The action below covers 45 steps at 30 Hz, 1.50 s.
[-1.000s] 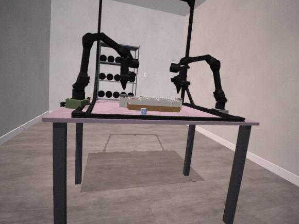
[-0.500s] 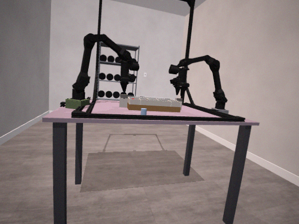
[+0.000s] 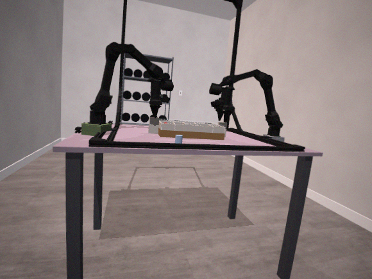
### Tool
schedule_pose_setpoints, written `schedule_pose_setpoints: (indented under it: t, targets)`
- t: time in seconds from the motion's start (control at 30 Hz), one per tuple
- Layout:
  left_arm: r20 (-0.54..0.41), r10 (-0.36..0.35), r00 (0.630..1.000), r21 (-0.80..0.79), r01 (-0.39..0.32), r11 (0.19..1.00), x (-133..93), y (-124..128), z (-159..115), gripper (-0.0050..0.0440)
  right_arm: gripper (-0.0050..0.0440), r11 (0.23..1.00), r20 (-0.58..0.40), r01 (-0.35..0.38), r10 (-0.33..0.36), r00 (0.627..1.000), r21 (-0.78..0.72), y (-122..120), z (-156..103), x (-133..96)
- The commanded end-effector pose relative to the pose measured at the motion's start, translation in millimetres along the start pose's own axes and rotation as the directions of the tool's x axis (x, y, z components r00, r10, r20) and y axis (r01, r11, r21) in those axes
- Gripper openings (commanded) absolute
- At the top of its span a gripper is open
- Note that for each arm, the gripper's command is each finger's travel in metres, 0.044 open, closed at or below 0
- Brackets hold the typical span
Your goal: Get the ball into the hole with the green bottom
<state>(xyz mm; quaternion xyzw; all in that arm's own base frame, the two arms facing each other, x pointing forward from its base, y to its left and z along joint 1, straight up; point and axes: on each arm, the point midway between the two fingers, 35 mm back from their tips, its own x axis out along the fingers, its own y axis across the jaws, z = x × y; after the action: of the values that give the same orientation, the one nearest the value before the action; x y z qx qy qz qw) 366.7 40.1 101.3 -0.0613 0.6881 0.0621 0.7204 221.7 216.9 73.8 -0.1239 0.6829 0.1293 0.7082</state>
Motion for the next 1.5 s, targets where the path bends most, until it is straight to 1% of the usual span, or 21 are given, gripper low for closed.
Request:
schedule_pose_setpoints:
  t: [0.0,0.07,0.57,0.63,0.87,1.07,1.13,1.2,1.47]
  targets:
    - [-0.03,0.002,1.0,-0.004,-0.002,1.0,14,0,-4,0.04,0.04,1.0,-0.016,0.005,-0.005,1.0,-0.006,-1,-2,10]
    - [-0.03,0.002,1.0,-0.004,-0.002,1.0,14,0,-4,0.04,0.04,1.0,-0.016,0.005,-0.005,1.0,-0.006,-1,-2,10]
    - [-0.04,0.003,0.999,-0.004,-0.003,1.0,39,0,-5,0.04,0.04,1.0,-0.03,0.002,-0.002,1.0,-0.013,-1,-2,35]
    - [-0.04,0.003,0.999,-0.004,-0.003,1.0,39,0,-5,0.04,0.04,1.0,-0.03,0.002,-0.002,1.0,-0.013,-1,-2,35]
    - [-0.045,0.003,0.999,-0.005,-0.003,1.0,50,0,-6,0.04,0.04,1.0,-0.036,0.0,-0.001,0.999,-0.016,-1,-3,46]
    - [-0.046,0.003,0.999,-0.005,-0.003,1.0,51,0,-6,0.04,0.04,1.0,-0.036,0.0,0.0,0.999,-0.017,-2,-3,47]
    - [-0.046,0.003,0.999,-0.005,-0.003,1.0,51,0,-6,0.0352,0.0352,1.0,-0.036,0.0,0.0,0.999,-0.017,-2,-3,47]
    - [-0.046,0.003,0.999,-0.005,-0.003,1.0,51,0,-6,0.0352,0.0352,1.0,-0.036,0.0,0.0,0.999,-0.017,-2,-3,47]
    - [-0.046,0.003,0.999,-0.005,-0.003,1.0,51,0,-6,0.016,0.016,1.0,-0.036,0.0,0.0,0.999,-0.017,-2,-3,47]
